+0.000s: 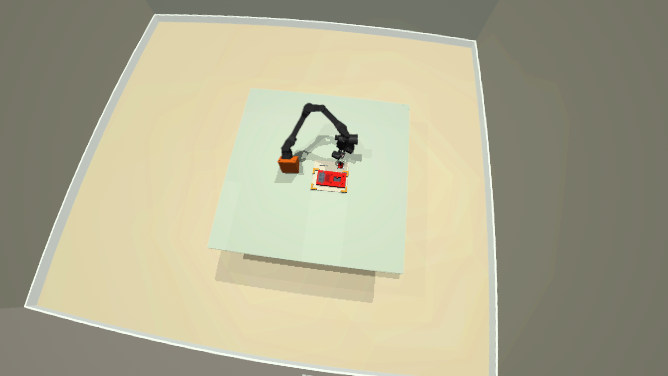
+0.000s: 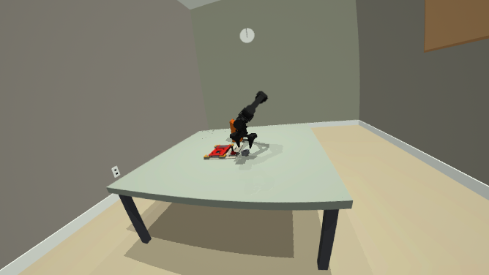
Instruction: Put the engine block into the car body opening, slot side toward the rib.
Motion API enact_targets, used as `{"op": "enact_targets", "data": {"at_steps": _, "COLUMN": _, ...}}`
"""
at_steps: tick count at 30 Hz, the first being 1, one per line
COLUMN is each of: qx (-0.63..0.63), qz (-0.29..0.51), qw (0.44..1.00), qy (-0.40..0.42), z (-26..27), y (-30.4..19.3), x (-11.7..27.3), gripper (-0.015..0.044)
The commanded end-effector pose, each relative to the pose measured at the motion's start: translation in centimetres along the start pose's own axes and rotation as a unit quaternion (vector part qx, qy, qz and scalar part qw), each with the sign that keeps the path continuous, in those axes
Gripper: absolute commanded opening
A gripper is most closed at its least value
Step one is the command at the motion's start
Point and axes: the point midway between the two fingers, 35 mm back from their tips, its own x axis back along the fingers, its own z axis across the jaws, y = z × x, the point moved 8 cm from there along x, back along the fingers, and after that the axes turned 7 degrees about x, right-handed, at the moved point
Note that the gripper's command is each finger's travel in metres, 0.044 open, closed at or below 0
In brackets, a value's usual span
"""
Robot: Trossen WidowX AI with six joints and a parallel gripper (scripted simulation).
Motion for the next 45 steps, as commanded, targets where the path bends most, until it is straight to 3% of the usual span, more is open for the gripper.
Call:
{"op": "enact_targets", "data": {"at_steps": 1, "qx": -0.003, "qz": 0.001, "qw": 1.000, "qy": -0.001, "z": 0.0, "y": 0.0, "x": -0.5, "gripper": 0.0440}}
{"op": "enact_targets", "data": {"at_steps": 17, "qx": -0.003, "qz": 0.001, "qw": 1.000, "qy": 0.000, "z": 0.0, "y": -0.1, "x": -2.8, "gripper": 0.0440}}
{"op": "enact_targets", "data": {"at_steps": 28, "qx": -0.003, "qz": 0.001, "qw": 1.000, "qy": 0.000, "z": 0.0, "y": -0.1, "x": -2.8, "gripper": 0.0151}}
{"op": "enact_targets", "data": {"at_steps": 34, "qx": -0.003, "qz": 0.001, "qw": 1.000, "qy": 0.000, "z": 0.0, "y": -0.1, "x": -2.8, "gripper": 0.0111}}
{"op": "enact_targets", "data": {"at_steps": 38, "qx": -0.003, "qz": 0.001, "qw": 1.000, "qy": -0.001, "z": 0.0, "y": 0.0, "x": -2.4, "gripper": 0.0006}}
{"op": "enact_targets", "data": {"at_steps": 45, "qx": -0.003, "qz": 0.000, "qw": 1.000, "qy": -0.003, "z": 0.2, "y": 0.4, "x": -0.3, "gripper": 0.0000}}
